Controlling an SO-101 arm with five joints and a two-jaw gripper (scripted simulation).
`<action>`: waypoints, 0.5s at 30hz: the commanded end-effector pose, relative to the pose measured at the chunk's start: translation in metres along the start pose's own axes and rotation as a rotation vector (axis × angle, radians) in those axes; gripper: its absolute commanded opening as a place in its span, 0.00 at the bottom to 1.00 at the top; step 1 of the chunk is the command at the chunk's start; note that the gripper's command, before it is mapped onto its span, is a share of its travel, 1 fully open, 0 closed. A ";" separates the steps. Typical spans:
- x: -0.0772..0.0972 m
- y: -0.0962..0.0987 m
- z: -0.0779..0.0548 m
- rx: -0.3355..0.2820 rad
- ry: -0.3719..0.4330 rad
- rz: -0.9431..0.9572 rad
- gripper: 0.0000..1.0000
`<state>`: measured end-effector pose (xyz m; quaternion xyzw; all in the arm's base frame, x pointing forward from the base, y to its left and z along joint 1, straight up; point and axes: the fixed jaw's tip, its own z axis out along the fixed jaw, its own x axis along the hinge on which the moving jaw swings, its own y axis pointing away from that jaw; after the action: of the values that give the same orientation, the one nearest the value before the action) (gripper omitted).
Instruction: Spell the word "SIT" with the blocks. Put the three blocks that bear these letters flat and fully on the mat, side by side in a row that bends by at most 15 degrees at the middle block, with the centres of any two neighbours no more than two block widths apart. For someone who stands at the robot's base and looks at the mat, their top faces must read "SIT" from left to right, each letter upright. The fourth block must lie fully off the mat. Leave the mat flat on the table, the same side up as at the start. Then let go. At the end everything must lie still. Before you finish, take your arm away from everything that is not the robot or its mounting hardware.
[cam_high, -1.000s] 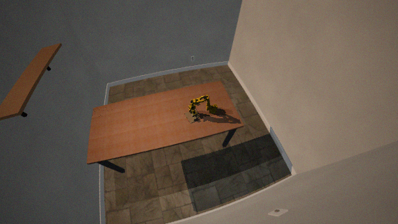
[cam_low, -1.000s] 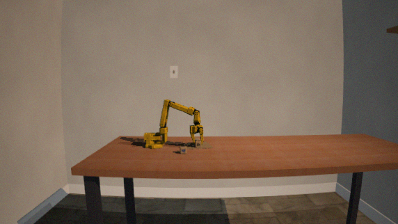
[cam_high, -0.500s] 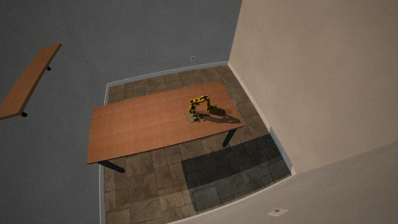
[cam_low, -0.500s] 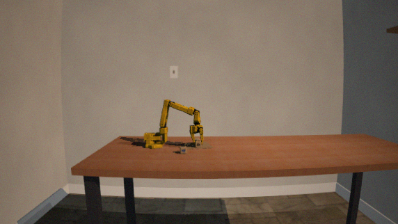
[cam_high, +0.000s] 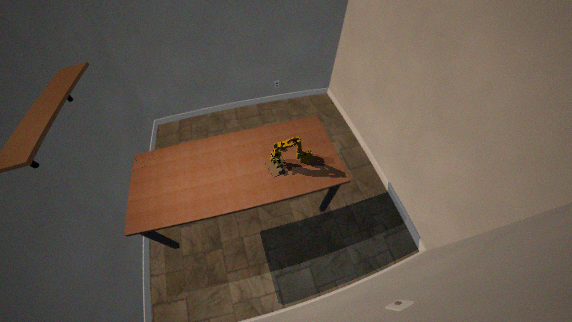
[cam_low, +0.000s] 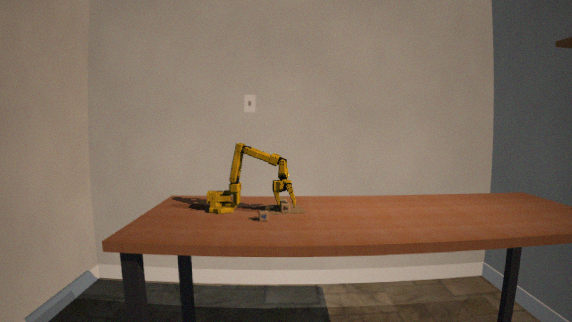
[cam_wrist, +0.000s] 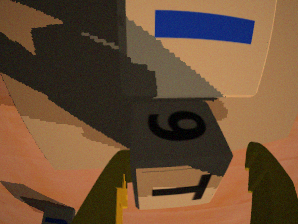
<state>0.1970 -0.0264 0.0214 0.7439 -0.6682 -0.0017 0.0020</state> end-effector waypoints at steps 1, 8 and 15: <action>0.001 -0.009 -0.010 0.067 0.014 -0.001 0.33; 0.001 -0.009 -0.010 0.067 0.014 -0.001 0.36; 0.001 -0.009 -0.011 0.067 0.014 -0.001 0.36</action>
<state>0.1970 -0.0264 0.0214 0.7439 -0.6682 -0.0017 0.0020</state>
